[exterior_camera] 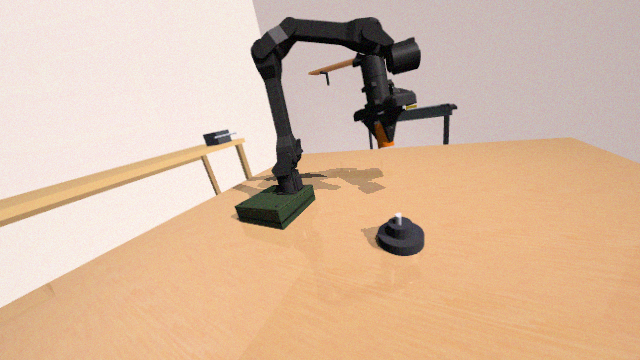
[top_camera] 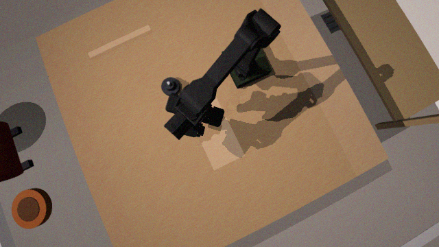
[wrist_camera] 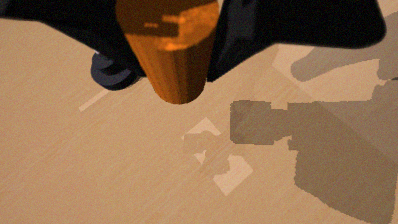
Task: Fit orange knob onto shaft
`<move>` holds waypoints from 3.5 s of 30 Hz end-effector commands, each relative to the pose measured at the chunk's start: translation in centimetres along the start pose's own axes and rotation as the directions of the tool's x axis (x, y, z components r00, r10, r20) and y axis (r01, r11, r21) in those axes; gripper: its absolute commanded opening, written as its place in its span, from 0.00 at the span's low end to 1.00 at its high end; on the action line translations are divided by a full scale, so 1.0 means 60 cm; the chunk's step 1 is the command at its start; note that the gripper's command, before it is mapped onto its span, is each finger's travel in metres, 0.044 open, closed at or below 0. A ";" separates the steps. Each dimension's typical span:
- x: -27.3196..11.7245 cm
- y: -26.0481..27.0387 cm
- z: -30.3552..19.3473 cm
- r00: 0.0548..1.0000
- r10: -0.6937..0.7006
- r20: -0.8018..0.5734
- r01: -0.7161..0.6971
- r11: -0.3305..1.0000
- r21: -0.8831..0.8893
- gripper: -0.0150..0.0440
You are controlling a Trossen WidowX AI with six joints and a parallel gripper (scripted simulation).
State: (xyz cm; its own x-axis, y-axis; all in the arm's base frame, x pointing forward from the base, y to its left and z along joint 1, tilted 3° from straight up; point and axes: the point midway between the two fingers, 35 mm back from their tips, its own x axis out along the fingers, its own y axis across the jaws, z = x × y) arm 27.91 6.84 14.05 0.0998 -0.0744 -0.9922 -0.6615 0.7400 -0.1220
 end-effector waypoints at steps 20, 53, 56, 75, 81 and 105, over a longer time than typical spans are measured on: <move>0.143 0.003 0.022 0.987 0.160 0.011 -0.160 0.987 0.000 0.25; 0.241 0.011 0.026 0.987 0.159 0.014 -0.159 0.987 0.000 0.66; 0.241 0.011 0.026 0.987 0.159 0.014 -0.159 0.987 0.000 0.66; 0.110 -0.011 0.024 0.986 0.164 0.015 -0.164 0.986 0.001 1.00; 0.118 -0.010 0.022 0.986 0.164 0.015 -0.164 0.986 0.001 1.00; 0.182 -0.001 0.026 0.986 0.164 0.015 -0.164 0.986 0.001 1.00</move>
State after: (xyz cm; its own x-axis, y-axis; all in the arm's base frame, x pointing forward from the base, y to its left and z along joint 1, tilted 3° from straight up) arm 30.40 6.96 4.22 0.0155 0.0561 -0.9983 -0.6703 0.7414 0.0312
